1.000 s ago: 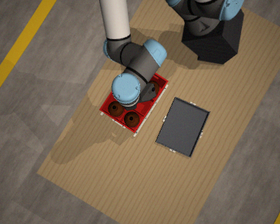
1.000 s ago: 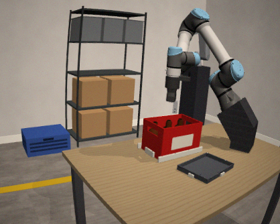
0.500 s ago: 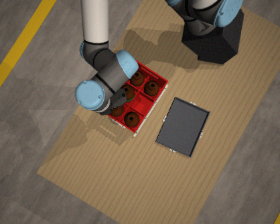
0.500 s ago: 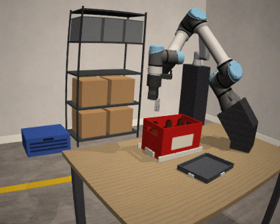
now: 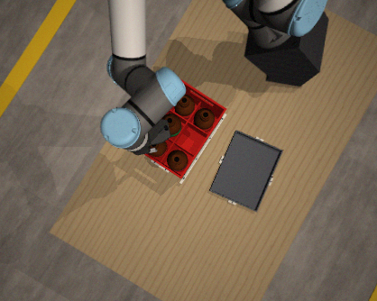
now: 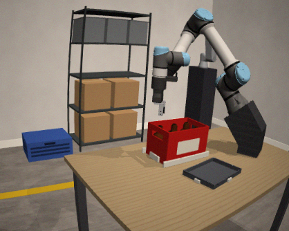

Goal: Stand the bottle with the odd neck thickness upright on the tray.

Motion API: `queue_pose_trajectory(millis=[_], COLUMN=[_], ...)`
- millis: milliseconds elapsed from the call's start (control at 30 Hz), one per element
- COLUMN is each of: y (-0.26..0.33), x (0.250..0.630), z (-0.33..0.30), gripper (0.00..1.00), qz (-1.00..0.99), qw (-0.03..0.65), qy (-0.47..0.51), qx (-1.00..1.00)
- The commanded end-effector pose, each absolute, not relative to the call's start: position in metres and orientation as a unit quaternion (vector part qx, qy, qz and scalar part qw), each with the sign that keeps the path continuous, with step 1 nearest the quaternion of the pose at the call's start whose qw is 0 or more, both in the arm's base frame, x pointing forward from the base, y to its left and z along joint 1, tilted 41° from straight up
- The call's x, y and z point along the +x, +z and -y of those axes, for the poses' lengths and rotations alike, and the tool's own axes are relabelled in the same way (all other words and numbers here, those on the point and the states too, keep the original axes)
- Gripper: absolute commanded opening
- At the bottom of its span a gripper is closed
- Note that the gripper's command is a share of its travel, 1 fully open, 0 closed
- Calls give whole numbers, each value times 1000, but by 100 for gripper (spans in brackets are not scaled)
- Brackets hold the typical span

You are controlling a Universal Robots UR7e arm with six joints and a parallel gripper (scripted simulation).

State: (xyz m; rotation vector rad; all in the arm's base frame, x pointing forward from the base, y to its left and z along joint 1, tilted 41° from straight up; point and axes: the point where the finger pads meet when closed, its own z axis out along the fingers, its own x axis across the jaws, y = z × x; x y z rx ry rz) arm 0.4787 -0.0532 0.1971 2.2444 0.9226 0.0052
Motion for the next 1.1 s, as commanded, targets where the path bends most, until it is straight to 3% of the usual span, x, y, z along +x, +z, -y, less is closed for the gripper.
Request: queue_pose_trajectory(millis=[0, 1067], y=[198, 194], x=[479, 480], z=[53, 56], gripper=[100, 100], qz=[-356, -356], qw=[350, 350], qy=[3, 3], qx=[866, 866])
